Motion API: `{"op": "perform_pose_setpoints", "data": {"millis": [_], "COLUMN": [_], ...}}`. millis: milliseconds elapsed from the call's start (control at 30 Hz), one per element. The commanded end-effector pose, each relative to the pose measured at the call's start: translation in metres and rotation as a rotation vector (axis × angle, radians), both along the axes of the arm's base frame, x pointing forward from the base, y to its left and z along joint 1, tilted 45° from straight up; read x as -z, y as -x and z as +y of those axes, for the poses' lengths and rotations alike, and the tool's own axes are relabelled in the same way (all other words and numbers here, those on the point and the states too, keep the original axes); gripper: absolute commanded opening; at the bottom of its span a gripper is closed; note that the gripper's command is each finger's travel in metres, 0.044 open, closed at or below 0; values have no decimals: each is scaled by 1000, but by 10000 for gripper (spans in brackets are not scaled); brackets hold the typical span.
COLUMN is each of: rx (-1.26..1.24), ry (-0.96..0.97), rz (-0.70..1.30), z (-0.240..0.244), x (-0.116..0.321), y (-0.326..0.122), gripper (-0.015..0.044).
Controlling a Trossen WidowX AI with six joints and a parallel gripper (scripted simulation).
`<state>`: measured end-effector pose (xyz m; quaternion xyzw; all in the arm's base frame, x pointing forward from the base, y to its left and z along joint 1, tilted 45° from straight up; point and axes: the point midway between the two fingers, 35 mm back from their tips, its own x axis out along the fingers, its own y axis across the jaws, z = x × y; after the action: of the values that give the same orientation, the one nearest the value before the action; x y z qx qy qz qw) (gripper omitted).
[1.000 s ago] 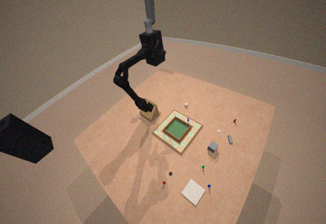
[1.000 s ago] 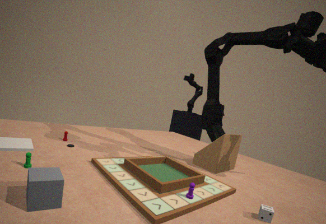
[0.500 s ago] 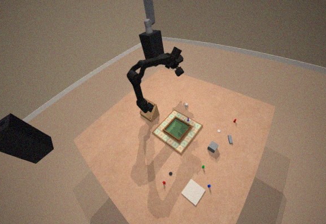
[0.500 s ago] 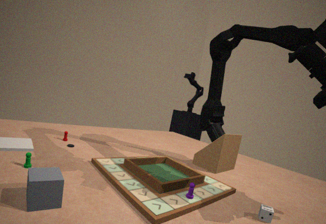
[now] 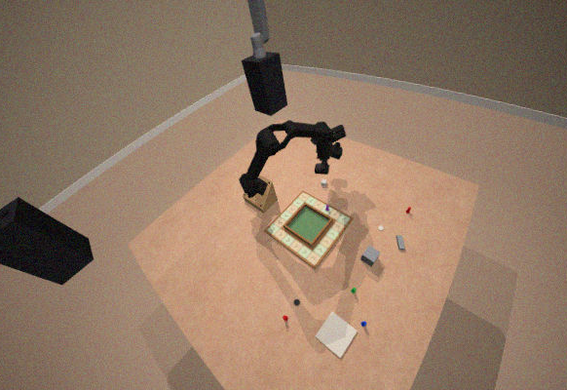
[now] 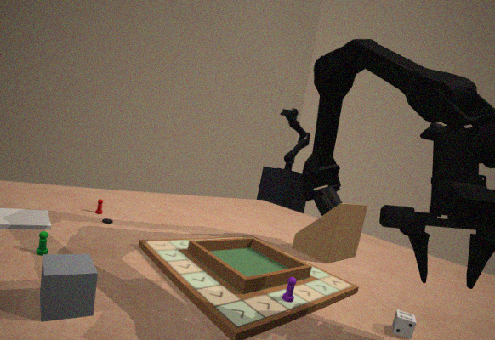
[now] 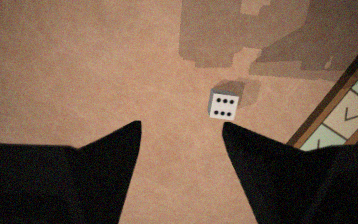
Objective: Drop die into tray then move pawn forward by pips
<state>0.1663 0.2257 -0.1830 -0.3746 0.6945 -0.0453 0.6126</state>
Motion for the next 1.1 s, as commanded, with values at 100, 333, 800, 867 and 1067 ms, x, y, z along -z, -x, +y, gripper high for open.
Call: {"op": "perform_pose_setpoints", "data": {"millis": [100,333,800,867,1067], "rx": [39,39,39,39,39], "ry": [146,146,146,146,147], "rz": [-67,-67,-68,-68,-68], "z": [-43,-50,-62,-64,-71], "x": [-3,8,21,23,30], "y": [-17,-18,-19,-19,-20], "gripper": [275,275,275,275,275]}}
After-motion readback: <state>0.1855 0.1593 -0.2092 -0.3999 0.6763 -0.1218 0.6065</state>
